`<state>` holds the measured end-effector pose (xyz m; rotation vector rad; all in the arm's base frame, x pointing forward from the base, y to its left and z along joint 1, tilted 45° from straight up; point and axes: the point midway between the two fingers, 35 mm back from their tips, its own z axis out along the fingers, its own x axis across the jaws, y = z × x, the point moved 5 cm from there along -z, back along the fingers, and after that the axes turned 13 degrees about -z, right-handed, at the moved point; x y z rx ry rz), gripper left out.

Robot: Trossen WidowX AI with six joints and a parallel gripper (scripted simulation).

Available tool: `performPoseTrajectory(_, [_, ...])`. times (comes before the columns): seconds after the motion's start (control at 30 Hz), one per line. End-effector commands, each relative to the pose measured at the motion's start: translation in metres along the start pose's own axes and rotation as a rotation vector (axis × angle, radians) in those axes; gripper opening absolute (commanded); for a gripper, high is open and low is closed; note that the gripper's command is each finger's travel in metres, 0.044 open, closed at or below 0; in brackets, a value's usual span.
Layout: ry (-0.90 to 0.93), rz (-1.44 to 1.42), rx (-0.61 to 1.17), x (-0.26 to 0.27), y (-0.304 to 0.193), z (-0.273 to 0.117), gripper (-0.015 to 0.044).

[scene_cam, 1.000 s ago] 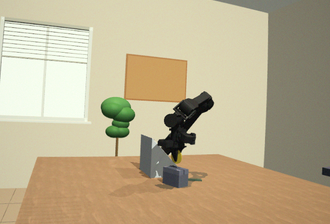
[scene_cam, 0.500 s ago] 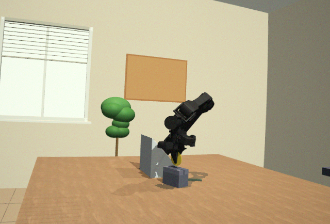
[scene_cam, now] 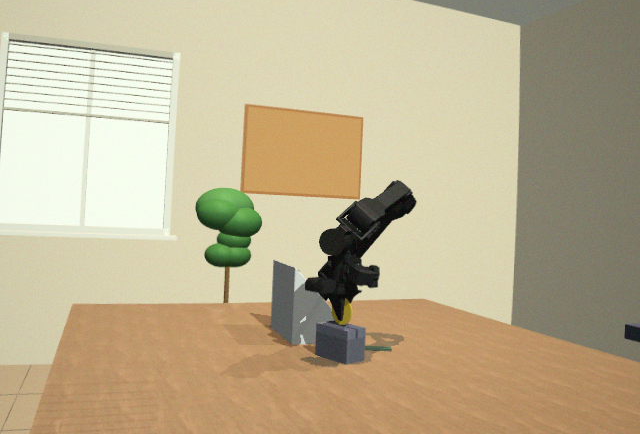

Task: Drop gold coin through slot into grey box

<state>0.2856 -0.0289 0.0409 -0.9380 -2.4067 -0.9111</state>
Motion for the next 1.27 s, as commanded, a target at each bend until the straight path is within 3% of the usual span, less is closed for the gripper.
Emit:
performPoseTrajectory(0.0, [0.000, 0.000, 0.000, 0.000, 0.000, 0.000, 0.0053])
performPoseTrajectory(0.13, [0.000, 0.000, 0.000, 0.000, 0.000, 0.000, 0.0157])
performPoseTrajectory(0.43, [0.000, 0.000, 0.000, 0.000, 0.000, 0.000, 0.0161])
performPoseTrajectory(0.73, [-0.001, 0.001, 0.001, 0.000, 0.000, -0.021, 0.0397])
performPoseTrajectory(0.8, [0.002, 0.003, 0.001, 0.001, 0.000, -0.040, 0.0440])
performPoseTrajectory(0.9, [0.007, 0.006, 0.000, 0.004, -0.002, -0.062, 0.0440])
performPoseTrajectory(1.23, [0.007, 0.006, 0.000, 0.004, -0.002, -0.062, 0.0440])
